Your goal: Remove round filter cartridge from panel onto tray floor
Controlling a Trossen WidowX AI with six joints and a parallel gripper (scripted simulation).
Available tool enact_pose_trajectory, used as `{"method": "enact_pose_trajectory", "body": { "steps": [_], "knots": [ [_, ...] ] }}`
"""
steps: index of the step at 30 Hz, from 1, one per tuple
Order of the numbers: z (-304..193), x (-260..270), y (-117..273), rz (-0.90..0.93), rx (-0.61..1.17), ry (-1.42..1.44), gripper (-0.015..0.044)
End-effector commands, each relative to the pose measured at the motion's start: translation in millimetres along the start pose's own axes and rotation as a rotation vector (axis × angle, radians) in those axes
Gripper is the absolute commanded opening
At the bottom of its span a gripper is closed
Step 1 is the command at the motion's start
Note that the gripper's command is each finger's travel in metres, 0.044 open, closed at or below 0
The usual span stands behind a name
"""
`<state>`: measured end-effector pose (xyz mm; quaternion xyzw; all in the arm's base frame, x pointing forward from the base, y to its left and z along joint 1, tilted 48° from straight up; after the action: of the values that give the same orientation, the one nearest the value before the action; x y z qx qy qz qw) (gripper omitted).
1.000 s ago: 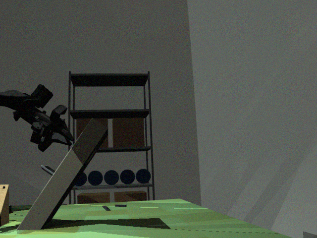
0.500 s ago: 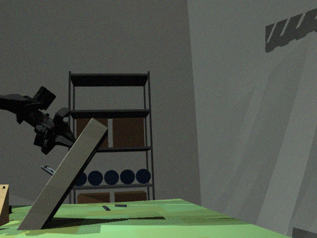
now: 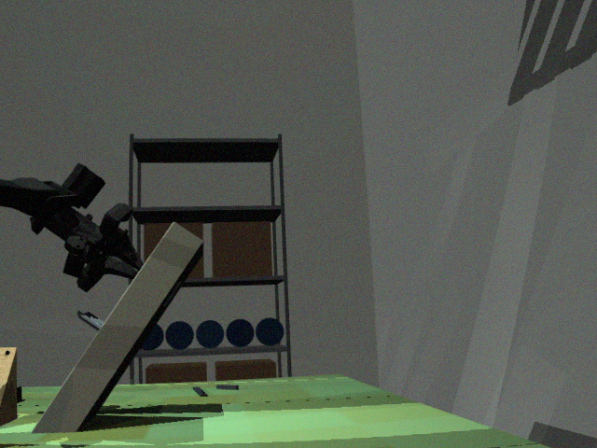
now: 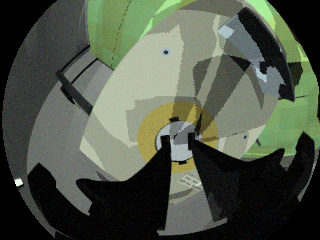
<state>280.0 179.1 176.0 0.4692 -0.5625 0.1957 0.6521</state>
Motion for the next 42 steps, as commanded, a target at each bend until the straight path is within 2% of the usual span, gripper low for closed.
{"method": "enact_pose_trajectory", "body": {
  "steps": [1,42],
  "knots": [
    [-1.1,0.4,0.0,-0.003,0.003,0.002,0.0095],
    [-0.9,-0.1,-10.1,-0.003,0.003,0.002,0.0095]
  ]
}}
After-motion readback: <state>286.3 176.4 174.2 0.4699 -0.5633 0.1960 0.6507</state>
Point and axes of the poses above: the point midway between the two fingers, 35 mm back from their tips, its own y axis back along the fingers, its own x axis across the jaws, z = x × y, the point moved 7 cm from there along y, back along the fingers, and after that the axes turned 14 degrees about -y, right-handed, at the moved point
